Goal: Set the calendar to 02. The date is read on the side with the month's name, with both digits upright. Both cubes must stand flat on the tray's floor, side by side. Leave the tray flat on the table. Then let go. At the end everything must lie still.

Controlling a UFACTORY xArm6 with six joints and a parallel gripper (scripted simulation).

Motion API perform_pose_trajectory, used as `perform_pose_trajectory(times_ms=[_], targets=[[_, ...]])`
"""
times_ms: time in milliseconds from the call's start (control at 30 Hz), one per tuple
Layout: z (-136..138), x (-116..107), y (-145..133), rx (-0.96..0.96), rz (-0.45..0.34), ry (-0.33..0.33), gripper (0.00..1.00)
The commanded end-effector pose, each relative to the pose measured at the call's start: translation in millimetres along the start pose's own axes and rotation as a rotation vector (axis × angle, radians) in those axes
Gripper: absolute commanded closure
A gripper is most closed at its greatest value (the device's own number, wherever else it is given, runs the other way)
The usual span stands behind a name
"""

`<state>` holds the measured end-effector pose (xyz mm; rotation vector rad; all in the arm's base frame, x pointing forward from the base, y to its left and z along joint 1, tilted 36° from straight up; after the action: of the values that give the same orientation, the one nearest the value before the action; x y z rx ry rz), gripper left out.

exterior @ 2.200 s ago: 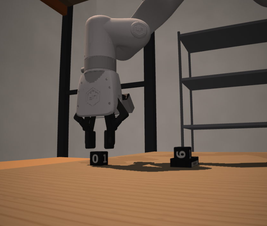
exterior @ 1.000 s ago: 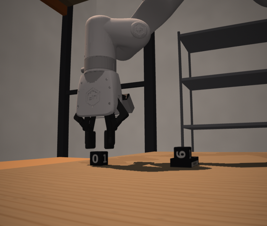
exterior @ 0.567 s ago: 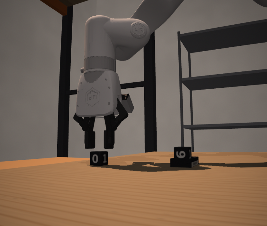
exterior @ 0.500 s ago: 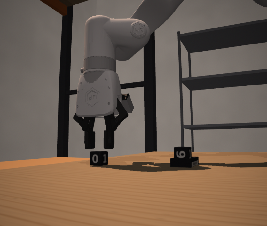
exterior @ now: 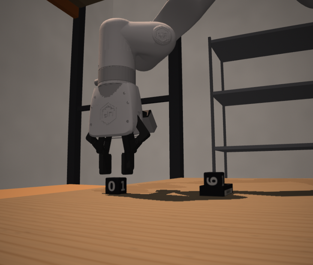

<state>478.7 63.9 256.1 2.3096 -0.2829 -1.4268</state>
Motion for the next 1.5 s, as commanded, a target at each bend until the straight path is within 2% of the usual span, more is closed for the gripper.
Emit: perform_pose_trajectory(times_ms=[0, 767, 1467], targets=[[-1.2, -1.2, 0.2, 0.001, 0.000, 0.004, 0.53], [-1.2, -0.3, 0.2, 0.001, 0.000, 0.004, 0.53], [-1.2, 23.6, 0.2, 0.001, 0.000, 0.004, 0.53]])
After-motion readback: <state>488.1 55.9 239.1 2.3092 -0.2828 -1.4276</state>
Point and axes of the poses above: the point where the finger pads meet when closed, its own x axis out along the fingers, its own z axis across the jaws, y = z × x, the point moved 7 cm from there along -x, back along the fingers, and after that the axes turned 8 degrees about -x, right-handed, at the moved point
